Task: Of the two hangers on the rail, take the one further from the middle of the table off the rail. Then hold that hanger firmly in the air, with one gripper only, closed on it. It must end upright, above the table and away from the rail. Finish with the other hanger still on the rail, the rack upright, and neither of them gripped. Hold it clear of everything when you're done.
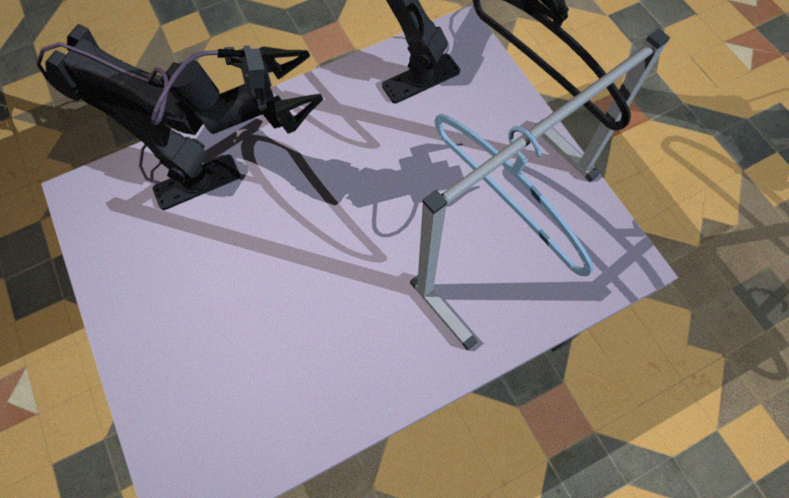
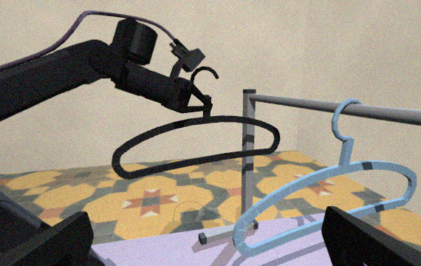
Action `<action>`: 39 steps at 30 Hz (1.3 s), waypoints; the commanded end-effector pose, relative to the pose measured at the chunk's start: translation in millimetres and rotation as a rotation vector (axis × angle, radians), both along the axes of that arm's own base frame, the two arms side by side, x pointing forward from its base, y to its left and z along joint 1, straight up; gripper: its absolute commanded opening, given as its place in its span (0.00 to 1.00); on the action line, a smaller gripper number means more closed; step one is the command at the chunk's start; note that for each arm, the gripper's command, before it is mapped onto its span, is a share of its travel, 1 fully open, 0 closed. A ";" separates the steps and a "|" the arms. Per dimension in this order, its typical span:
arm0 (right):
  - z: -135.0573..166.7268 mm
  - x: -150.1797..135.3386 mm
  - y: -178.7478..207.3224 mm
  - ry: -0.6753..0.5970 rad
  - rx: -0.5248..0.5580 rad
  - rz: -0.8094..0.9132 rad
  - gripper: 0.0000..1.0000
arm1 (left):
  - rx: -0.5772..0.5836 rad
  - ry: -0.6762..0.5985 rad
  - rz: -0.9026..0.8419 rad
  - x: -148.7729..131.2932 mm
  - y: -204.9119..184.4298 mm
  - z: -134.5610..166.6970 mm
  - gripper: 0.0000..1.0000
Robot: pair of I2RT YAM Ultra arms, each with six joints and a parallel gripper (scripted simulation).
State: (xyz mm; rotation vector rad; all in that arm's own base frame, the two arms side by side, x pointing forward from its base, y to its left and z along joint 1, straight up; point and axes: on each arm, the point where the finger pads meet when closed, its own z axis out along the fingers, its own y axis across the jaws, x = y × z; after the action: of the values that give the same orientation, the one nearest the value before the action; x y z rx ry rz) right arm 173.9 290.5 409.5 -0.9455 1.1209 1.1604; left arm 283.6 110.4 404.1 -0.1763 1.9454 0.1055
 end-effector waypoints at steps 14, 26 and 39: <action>7.6 -1.0 -0.9 -0.014 0.012 0.000 1.00 | 0.020 -0.035 -0.007 -3.1 -3.2 11.3 0.00; 7.6 -1.0 -0.9 -0.014 0.012 0.000 1.00 | 0.020 -0.035 -0.007 -3.1 -3.2 11.3 0.00; 7.6 -1.0 -0.9 -0.014 0.012 0.000 1.00 | 0.020 -0.035 -0.007 -3.1 -3.2 11.3 0.00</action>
State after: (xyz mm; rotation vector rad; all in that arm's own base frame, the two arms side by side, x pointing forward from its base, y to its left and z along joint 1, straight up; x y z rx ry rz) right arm 173.9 290.5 409.5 -0.9454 1.1209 1.1604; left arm 283.7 110.1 404.1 -0.1751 1.9452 0.1039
